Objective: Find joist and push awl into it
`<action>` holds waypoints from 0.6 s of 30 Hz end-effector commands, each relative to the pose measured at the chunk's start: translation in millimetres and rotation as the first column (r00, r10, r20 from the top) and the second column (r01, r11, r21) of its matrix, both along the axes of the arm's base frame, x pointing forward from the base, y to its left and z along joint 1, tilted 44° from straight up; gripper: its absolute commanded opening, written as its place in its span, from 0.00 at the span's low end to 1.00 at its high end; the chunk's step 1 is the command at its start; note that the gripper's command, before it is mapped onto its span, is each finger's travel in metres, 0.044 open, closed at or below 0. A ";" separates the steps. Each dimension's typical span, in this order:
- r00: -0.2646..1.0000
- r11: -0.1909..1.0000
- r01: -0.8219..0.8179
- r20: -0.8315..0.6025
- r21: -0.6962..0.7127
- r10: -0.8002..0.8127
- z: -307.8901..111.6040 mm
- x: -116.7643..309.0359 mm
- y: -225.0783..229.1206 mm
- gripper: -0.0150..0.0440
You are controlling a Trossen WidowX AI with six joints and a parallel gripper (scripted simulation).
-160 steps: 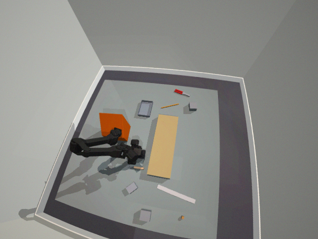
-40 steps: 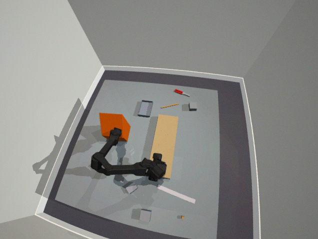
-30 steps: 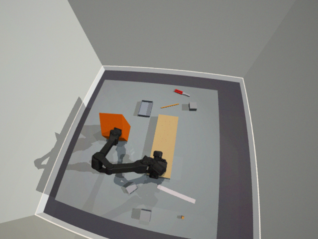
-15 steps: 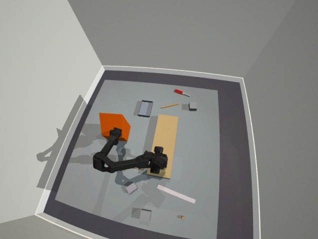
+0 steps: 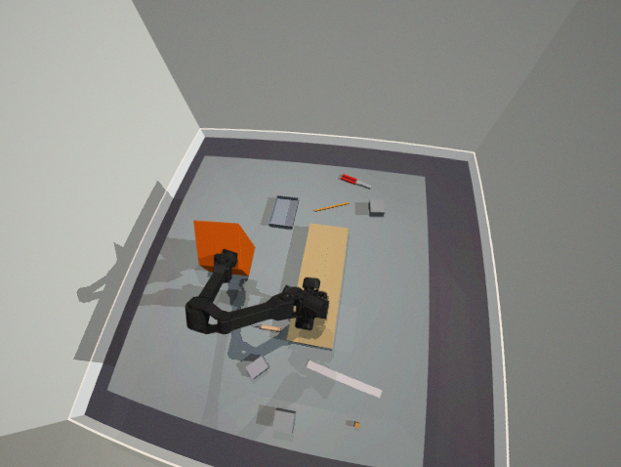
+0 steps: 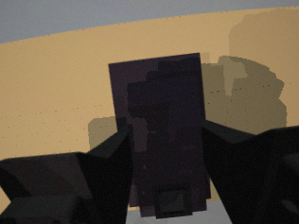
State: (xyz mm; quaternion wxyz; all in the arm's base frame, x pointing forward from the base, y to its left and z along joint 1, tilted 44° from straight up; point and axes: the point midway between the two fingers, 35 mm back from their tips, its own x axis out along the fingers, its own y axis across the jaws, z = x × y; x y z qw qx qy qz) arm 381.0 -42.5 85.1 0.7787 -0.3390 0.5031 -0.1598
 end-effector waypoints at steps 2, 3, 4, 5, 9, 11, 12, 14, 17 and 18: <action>1.000 1.000 0.002 0.000 0.000 -0.002 -8.9 -1.7 8.0 0.25; 1.000 1.000 0.002 0.000 0.001 -0.002 -10.4 -1.9 9.6 0.25; 1.000 1.000 0.002 -0.001 0.001 -0.002 -12.0 -2.1 11.1 0.25; 1.000 1.000 0.002 -0.001 0.001 -0.002 -13.5 -2.3 12.7 0.25; 1.000 1.000 0.002 -0.001 0.001 -0.002 -19.7 -3.1 19.1 0.25; 1.000 1.000 0.002 -0.001 0.001 -0.002 -22.7 -3.6 22.3 0.25; 1.000 1.000 0.002 -0.001 0.001 -0.002 -24.3 -3.8 23.9 0.25; 1.000 1.000 0.002 -0.001 0.002 -0.002 -27.3 -4.2 27.1 0.25; 1.000 1.000 0.002 -0.001 0.002 -0.002 -31.9 -4.8 31.9 0.25; 1.000 1.000 0.002 -0.001 0.002 -0.002 -33.5 -5.0 33.5 0.25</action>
